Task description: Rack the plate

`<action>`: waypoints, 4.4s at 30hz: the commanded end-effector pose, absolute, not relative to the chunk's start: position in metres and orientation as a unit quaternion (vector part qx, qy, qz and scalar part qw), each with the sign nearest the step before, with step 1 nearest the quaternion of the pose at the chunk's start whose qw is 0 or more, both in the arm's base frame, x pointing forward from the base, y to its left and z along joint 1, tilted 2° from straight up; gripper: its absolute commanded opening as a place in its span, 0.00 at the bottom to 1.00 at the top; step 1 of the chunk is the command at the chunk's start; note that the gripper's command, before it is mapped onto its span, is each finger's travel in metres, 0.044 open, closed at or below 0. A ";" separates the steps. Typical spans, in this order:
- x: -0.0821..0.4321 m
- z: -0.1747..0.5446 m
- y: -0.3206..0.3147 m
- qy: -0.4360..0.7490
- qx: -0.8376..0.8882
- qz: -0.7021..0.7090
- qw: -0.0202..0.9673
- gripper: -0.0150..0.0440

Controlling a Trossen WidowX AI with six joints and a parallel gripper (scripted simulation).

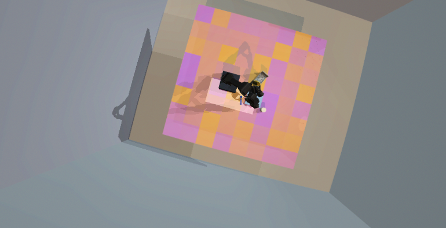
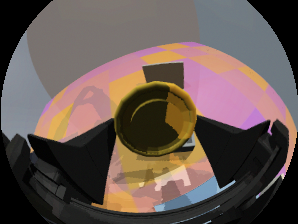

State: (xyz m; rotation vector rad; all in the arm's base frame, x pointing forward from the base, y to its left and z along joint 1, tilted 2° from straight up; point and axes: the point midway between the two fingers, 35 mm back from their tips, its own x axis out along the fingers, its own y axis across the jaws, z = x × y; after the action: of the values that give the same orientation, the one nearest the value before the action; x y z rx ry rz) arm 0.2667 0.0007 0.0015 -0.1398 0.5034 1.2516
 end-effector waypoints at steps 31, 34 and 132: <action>0.267 -0.008 -0.008 0.005 -0.182 0.519 0.835 0.25; 0.269 -0.008 -0.002 0.006 -0.182 0.520 0.835 0.25; 0.292 0.091 0.036 0.041 -0.168 0.512 0.841 0.93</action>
State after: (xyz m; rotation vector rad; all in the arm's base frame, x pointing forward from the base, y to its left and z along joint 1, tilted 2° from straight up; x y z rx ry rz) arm 0.2873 0.0380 0.0882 -0.3614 0.0399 1.0936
